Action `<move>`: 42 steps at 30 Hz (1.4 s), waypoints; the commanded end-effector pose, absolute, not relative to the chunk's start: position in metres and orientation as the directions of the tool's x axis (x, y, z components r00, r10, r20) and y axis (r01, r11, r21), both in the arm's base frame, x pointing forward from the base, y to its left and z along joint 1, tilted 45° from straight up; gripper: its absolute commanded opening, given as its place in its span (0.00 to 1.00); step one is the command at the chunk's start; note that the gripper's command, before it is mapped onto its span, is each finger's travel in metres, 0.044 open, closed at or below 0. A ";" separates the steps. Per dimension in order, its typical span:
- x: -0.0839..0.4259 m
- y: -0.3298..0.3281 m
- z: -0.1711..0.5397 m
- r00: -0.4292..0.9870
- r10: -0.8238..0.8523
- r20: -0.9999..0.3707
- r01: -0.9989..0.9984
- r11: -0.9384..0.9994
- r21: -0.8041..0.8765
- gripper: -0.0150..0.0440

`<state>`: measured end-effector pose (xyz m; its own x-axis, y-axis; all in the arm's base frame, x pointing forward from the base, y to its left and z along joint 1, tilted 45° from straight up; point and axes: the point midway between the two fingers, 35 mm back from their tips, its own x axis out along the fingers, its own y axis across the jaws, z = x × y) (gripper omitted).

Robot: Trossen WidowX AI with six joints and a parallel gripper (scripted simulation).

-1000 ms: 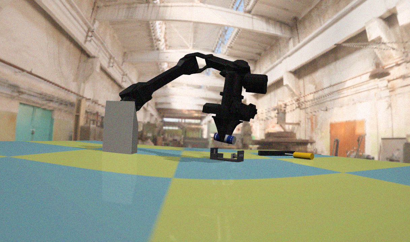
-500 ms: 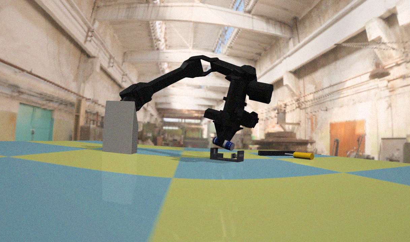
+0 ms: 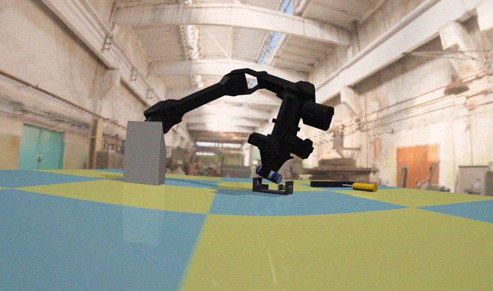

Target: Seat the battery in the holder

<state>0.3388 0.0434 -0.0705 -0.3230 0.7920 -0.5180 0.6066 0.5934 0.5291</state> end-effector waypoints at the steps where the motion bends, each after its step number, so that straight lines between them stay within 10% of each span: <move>1: 0.339 0.045 -0.074 -0.340 0.798 -0.497 0.604 0.590 0.535 0.40; 42: 0.348 0.047 -0.087 -0.410 0.810 -0.420 0.589 0.587 0.556 0.40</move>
<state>0.3465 0.0471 -0.0832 -0.4140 0.8060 -0.4231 0.5845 0.5917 0.5552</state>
